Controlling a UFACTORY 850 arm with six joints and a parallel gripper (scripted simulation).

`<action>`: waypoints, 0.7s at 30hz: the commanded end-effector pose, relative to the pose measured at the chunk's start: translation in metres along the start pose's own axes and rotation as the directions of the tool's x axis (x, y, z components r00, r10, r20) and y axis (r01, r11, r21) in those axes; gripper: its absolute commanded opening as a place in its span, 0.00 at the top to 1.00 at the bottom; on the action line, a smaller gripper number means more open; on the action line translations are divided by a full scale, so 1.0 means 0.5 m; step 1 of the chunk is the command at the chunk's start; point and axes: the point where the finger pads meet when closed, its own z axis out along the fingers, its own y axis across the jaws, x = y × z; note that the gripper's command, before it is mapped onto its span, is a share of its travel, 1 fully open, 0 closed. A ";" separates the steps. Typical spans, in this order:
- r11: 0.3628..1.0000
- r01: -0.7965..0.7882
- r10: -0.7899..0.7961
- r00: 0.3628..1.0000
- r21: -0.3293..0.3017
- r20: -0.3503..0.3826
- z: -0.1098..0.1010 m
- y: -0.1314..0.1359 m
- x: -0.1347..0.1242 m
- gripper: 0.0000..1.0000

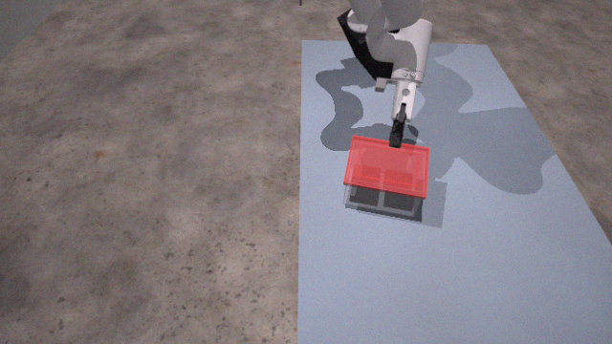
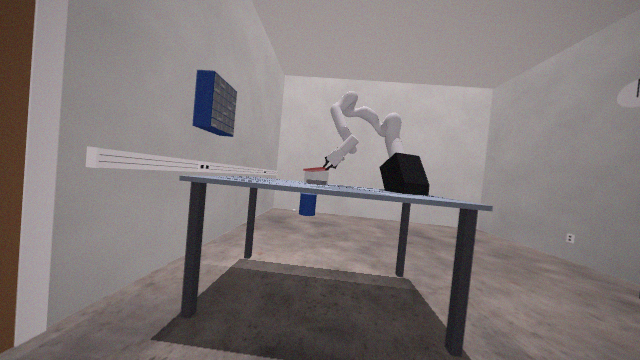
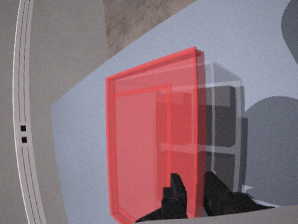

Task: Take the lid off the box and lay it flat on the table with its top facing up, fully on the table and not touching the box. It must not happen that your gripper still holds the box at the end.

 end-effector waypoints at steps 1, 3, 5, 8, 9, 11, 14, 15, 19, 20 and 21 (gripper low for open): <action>1.000 -0.001 0.001 1.000 0.001 0.000 -0.007 -0.011 0.000 1.00; 1.000 -0.001 0.001 1.000 0.001 0.000 -0.010 -0.015 0.000 1.00; 1.000 -0.001 0.001 1.000 0.001 0.000 -0.013 -0.019 0.000 1.00; 1.000 -0.001 0.001 1.000 0.001 0.000 -0.021 -0.030 0.000 1.00; 1.000 -0.001 0.001 1.000 0.001 0.000 -0.022 -0.032 0.000 1.00; 1.000 -0.001 0.001 1.000 0.001 0.000 -0.024 -0.033 0.000 1.00; 1.000 -0.001 0.001 1.000 0.001 0.000 -0.024 -0.034 0.000 1.00; 1.000 -0.001 0.001 1.000 0.001 0.000 -0.025 -0.036 0.000 1.00; 1.000 -0.001 0.001 1.000 0.001 0.000 -0.033 -0.049 0.000 1.00; 1.000 -0.001 0.001 1.000 0.001 0.000 -0.033 -0.049 0.000 1.00; 1.000 -0.001 0.001 1.000 0.001 0.000 -0.033 -0.049 0.000 1.00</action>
